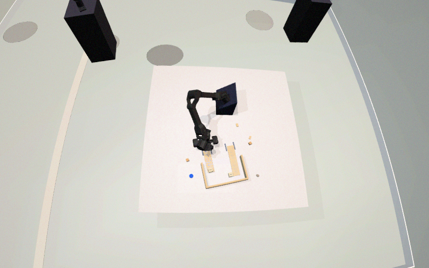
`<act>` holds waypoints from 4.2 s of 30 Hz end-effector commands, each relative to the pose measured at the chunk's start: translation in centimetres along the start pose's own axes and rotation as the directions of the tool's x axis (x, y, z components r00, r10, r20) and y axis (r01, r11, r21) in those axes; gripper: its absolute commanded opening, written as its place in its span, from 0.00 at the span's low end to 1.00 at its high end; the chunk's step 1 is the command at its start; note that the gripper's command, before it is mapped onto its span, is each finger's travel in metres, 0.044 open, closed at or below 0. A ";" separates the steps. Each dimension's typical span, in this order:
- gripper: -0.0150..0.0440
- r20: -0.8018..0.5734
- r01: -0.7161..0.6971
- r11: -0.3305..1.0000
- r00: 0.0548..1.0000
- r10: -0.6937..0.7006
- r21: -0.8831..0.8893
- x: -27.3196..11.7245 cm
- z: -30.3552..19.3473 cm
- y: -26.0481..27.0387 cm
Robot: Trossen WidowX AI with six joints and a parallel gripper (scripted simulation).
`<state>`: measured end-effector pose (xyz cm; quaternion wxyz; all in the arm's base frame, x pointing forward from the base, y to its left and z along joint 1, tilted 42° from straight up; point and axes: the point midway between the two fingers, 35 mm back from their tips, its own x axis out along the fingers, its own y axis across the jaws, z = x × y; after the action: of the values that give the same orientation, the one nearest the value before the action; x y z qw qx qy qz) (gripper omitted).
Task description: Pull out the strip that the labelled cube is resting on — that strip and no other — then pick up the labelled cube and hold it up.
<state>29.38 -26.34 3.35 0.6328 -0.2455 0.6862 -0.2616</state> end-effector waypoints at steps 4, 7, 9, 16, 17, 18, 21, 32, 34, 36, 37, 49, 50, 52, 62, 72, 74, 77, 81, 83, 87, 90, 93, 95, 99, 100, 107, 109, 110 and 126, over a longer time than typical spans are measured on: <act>0.25 -0.033 -0.007 1.000 0.999 0.007 -0.004 0.7 -2.0 0.1; 0.25 -0.034 -0.007 1.000 0.999 0.007 -0.005 0.7 -2.4 0.1; 0.25 -0.034 -0.007 1.000 0.999 0.007 -0.005 0.7 -2.7 0.1; 0.25 -0.034 -0.007 1.000 0.999 0.006 -0.005 0.7 -3.7 0.1; 0.25 -0.034 -0.007 1.000 0.999 0.006 -0.005 0.7 -3.8 0.1; 0.25 -0.034 -0.007 1.000 0.999 0.006 -0.005 0.7 -4.0 0.1; 0.25 -0.035 -0.007 1.000 0.999 0.006 -0.005 0.7 -4.4 0.1; 0.25 -0.036 -0.007 1.000 0.999 0.006 -0.006 0.6 -5.9 0.0; 0.25 -0.036 -0.007 1.000 0.999 0.006 -0.006 0.6 -6.2 0.0; 0.25 -0.036 -0.007 1.000 0.999 0.006 -0.006 0.6 -6.5 0.0; 0.25 -0.036 -0.007 1.000 0.999 0.006 -0.006 0.6 -6.6 0.0; 0.25 -0.037 -0.006 1.000 0.999 0.006 -0.007 0.6 -8.2 0.0; 0.25 -0.037 -0.006 1.000 0.999 0.006 -0.007 0.6 -8.3 0.0; 0.25 -0.037 -0.006 1.000 0.999 0.006 -0.007 0.6 -8.6 0.0; 0.25 -0.038 -0.006 1.000 0.999 0.006 -0.008 0.5 -9.9 0.0; 0.25 -0.038 -0.006 1.000 0.999 0.006 -0.009 0.5 -11.1 -0.1; 0.25 -0.038 -0.006 1.000 0.999 0.006 -0.009 0.5 -11.4 -0.1; 0.25 -0.039 -0.006 1.000 0.999 0.006 -0.009 0.5 -11.7 -0.1; 0.25 -0.039 -0.006 1.000 0.999 0.006 -0.009 0.5 -11.8 -0.1; 0.25 -0.039 -0.006 1.000 0.999 0.006 -0.009 0.5 -11.8 -0.1; 0.25 -0.039 -0.006 1.000 0.999 0.006 -0.009 0.5 -11.8 -0.1; 0.25 -0.039 -0.006 1.000 0.999 0.006 -0.009 0.5 -11.8 -0.1; 0.25 -0.039 -0.006 1.000 0.999 0.006 -0.009 0.5 -11.8 -0.1; 0.25 -0.039 -0.006 1.000 0.999 0.006 -0.009 0.5 -11.8 -0.1; 0.25 -0.039 -0.006 1.000 0.999 0.006 -0.009 0.5 -11.8 -0.1; 0.25 -0.039 -0.006 1.000 0.999 0.006 -0.009 0.5 -11.8 -0.1; 0.25 -0.039 -0.006 1.000 0.999 0.006 -0.009 0.5 -11.8 -0.1; 0.25 -0.011 0.005 1.000 1.000 -0.005 -0.001 -1.0 -10.5 -0.7; 0.25 -0.020 -0.001 1.000 1.000 0.001 -0.003 -2.2 -10.4 -0.7; 0.70 -0.034 -0.016 0.973 0.999 0.008 -0.230 -4.6 -5.9 -0.4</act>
<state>22.81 -23.29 7.40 0.5933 -0.3053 0.7223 -0.1818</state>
